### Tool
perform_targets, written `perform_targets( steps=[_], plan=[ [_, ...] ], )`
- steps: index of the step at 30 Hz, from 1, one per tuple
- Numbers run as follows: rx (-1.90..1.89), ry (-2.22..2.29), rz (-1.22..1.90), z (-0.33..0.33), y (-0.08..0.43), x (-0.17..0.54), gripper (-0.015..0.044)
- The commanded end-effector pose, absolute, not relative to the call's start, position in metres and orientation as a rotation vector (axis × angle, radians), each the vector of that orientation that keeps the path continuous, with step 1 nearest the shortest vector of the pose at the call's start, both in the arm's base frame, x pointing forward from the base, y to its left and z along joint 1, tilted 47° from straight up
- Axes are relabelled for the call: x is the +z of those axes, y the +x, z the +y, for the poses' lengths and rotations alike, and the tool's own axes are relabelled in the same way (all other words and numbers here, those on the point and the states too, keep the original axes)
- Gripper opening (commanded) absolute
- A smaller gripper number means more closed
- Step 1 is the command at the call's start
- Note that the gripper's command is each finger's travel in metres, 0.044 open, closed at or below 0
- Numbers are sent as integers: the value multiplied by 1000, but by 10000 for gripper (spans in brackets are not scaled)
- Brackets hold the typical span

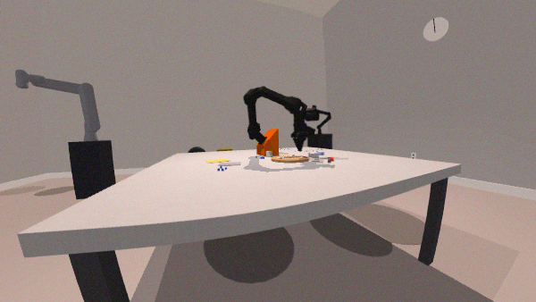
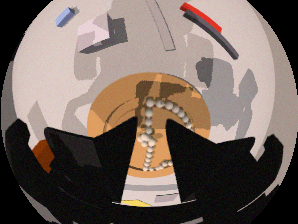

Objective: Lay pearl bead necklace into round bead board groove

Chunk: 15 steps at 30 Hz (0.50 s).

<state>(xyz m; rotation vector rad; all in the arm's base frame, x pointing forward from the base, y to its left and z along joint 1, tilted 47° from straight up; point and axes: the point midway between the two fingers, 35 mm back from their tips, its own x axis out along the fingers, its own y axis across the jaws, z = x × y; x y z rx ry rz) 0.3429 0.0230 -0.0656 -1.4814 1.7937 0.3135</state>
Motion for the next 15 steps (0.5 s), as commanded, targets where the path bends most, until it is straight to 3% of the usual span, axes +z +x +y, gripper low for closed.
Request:
perform_targets(
  steps=[1,15],
  plan=[
    [314,-1484,1790,24,343,-65,120],
    [315,-1486,1798,10,341,-78,120]
  ],
)
